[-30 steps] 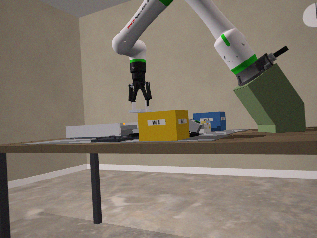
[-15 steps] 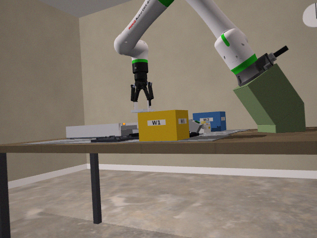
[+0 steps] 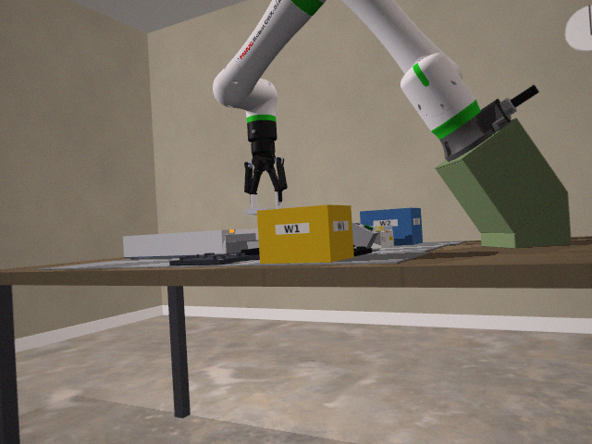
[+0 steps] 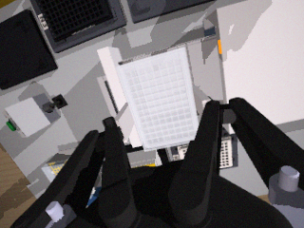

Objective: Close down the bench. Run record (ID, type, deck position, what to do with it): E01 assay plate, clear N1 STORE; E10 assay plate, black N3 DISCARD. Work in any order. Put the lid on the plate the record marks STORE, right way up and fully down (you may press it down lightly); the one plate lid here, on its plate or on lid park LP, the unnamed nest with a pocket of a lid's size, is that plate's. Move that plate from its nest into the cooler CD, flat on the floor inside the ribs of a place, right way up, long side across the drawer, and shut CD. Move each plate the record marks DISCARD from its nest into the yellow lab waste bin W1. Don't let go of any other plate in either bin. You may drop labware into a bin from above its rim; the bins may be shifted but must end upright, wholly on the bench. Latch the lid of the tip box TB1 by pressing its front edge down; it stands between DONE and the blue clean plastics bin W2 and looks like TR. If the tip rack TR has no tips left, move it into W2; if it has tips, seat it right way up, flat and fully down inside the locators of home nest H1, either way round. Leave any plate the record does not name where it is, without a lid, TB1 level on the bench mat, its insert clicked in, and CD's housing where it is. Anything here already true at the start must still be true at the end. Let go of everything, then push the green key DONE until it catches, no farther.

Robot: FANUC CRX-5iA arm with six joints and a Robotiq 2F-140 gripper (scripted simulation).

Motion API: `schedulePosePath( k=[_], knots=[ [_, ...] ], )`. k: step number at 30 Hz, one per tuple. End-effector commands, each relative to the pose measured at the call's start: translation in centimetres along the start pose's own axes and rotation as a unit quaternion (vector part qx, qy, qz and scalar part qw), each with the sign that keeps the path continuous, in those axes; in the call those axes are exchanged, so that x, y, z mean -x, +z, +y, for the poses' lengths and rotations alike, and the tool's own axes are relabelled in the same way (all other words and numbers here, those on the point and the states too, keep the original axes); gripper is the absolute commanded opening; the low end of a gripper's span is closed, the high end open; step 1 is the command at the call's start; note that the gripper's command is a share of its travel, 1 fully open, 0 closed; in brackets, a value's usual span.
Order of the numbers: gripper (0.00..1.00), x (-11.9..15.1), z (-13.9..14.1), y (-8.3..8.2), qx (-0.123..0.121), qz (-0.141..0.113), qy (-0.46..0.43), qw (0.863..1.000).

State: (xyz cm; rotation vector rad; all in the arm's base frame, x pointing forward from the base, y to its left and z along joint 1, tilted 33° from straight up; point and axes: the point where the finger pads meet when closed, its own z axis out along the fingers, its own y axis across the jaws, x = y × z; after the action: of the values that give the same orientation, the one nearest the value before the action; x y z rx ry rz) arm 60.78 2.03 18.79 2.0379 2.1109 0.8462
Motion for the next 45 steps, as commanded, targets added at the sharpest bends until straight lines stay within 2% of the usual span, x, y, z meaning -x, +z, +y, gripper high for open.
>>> schedulePosePath(
  k=[1,45],
  knots=[
    [0.0,0.0,0.0,0.5,0.0,0.0,0.0,1.0],
    [0.0,0.0,0.0,5.5,0.0,0.0,0.0,1.0]
  ],
)
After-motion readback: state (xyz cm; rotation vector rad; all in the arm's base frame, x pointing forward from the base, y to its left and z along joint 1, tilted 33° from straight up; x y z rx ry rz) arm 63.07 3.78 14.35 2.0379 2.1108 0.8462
